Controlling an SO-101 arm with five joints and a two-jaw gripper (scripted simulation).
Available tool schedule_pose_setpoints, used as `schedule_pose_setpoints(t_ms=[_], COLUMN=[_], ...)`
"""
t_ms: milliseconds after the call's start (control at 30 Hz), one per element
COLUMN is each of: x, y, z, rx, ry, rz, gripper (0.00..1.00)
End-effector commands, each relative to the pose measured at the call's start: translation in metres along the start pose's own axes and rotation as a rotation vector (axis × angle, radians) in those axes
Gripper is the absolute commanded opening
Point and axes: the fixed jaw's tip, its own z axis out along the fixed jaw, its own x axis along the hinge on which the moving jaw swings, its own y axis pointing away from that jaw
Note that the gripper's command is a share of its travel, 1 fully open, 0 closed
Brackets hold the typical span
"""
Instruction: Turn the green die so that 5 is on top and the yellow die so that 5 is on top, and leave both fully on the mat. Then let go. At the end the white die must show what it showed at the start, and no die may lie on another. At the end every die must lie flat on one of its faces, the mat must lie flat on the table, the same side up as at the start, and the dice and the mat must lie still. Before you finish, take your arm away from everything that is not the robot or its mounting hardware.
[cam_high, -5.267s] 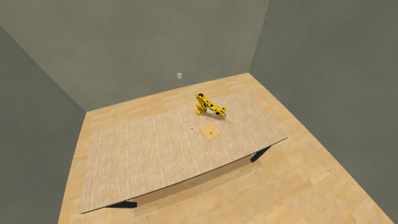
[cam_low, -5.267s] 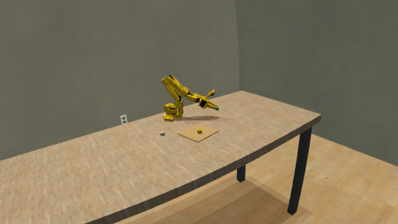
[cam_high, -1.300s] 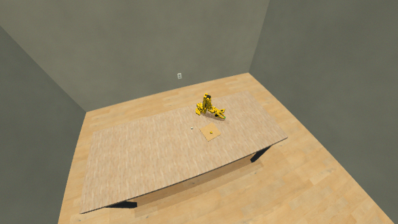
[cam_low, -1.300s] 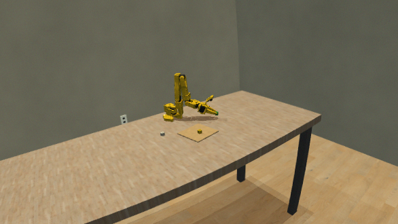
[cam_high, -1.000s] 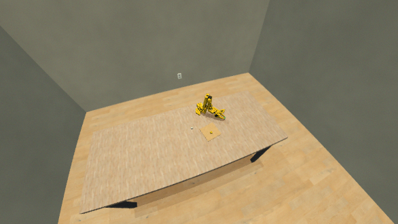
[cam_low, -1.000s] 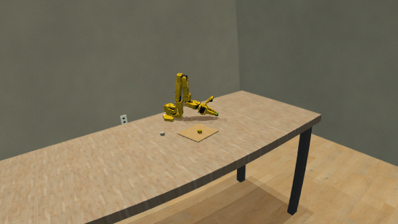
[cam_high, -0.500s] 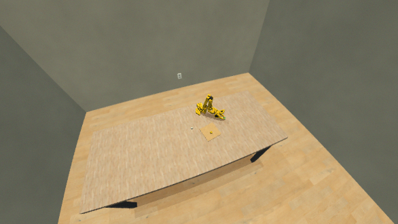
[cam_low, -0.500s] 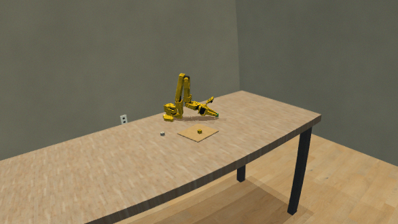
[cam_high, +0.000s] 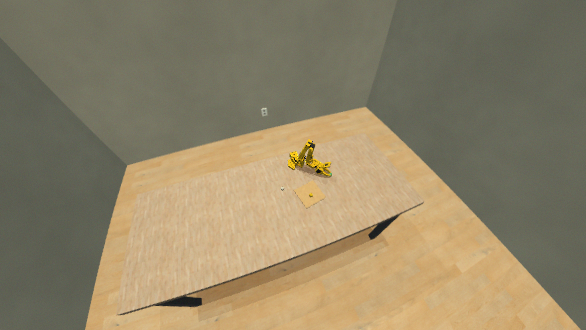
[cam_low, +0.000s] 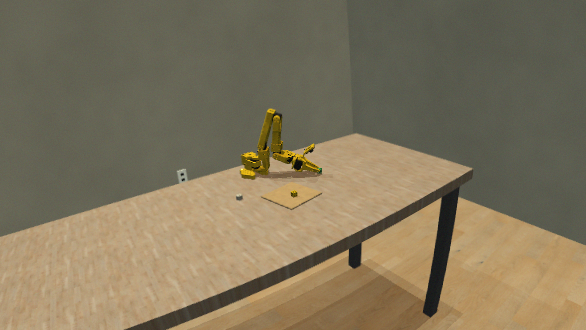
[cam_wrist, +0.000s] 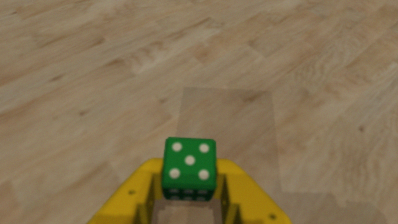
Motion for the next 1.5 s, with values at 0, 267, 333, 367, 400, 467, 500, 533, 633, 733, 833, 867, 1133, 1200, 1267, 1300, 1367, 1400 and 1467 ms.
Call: schedule_pose_setpoints(t_ms=[0, 267, 333, 367, 400, 467, 500, 533, 633, 733, 833, 867, 1133, 1200, 1267, 1300, 1367, 1400, 1467], x=[-0.0048, -0.0041, -0.0039, -0.0037, -0.0035, -0.0030, -0.0028, -0.0026, -0.0022, -0.0022, -0.0022, -0.0021, -0.0015, -0.0014, -0.0014, -0.0014, -0.0014, -0.0014, -0.0014], y=[-0.0023, -0.0023, -0.0023, -0.0023, -0.0023, -0.0023, -0.0023, -0.0023, -0.0023, -0.0023, -0.0023, -0.0023, -0.0023, -0.0023, -0.0023, -0.0023, -0.0023, -0.0023, -0.0023], z=[0.0026, 0.0029, 0.0030, 0.0030, 0.0031, 0.0033, 0.0034, 0.0035, 0.0037, 0.0037, 0.0037, 0.0037, 0.0040, 0.0040, 0.0040, 0.0040, 0.0040, 0.0040, 0.0040], rx=[0.010, 0.010, 0.010, 0.010, 0.010, 0.010, 0.010, 0.010, 0.010, 0.010, 0.010, 0.010, 0.010, 0.010, 0.010, 0.010, 0.010, 0.010, 0.010], ry=[-0.039, -0.039, -0.039, -0.039, -0.039, -0.039, -0.039, -0.039, -0.039, -0.039, -0.039, -0.039, -0.039, -0.039, -0.039, -0.039, -0.039, -0.039, -0.039], rz=[-0.001, -0.001, -0.001, -0.001, -0.001, -0.001, -0.001, -0.001, -0.001, -0.001, -0.001, -0.001, -0.001, -0.001, -0.001, -0.001, -0.001, -0.001, -0.001], gripper=[0.00, 0.00, 0.00, 0.00, 0.00, 0.00, 0.00, 0.00, 0.00, 0.00, 0.00, 0.00, 0.00, 0.00, 0.00, 0.00, 0.00, 0.00, 0.01])
